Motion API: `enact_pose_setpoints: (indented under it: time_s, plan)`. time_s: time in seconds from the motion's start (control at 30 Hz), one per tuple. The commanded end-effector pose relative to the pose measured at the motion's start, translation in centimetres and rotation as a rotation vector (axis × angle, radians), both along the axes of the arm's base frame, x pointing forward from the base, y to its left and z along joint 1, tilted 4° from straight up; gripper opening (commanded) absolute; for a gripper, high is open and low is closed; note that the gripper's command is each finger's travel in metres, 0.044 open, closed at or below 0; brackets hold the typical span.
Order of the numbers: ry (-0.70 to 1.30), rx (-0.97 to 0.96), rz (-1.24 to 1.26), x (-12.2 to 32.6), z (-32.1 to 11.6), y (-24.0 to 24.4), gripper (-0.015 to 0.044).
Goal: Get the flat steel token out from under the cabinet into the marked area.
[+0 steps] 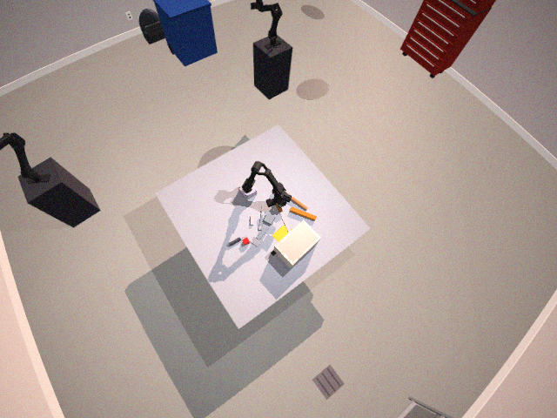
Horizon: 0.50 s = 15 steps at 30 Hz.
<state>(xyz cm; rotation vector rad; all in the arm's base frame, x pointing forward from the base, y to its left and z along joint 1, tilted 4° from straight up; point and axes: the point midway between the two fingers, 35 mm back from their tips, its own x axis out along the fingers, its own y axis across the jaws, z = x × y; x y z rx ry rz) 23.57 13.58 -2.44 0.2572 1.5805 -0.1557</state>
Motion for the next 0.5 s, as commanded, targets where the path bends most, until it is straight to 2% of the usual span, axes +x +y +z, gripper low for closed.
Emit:
enact_pose_setpoints:
  time_s: [0.0,0.47]
  plan:
    - [0.005,0.0,0.0,-0.93,-0.07,0.23,0.0]
    - [0.002,0.0,-0.002,-0.97,0.22,0.91,0.0]
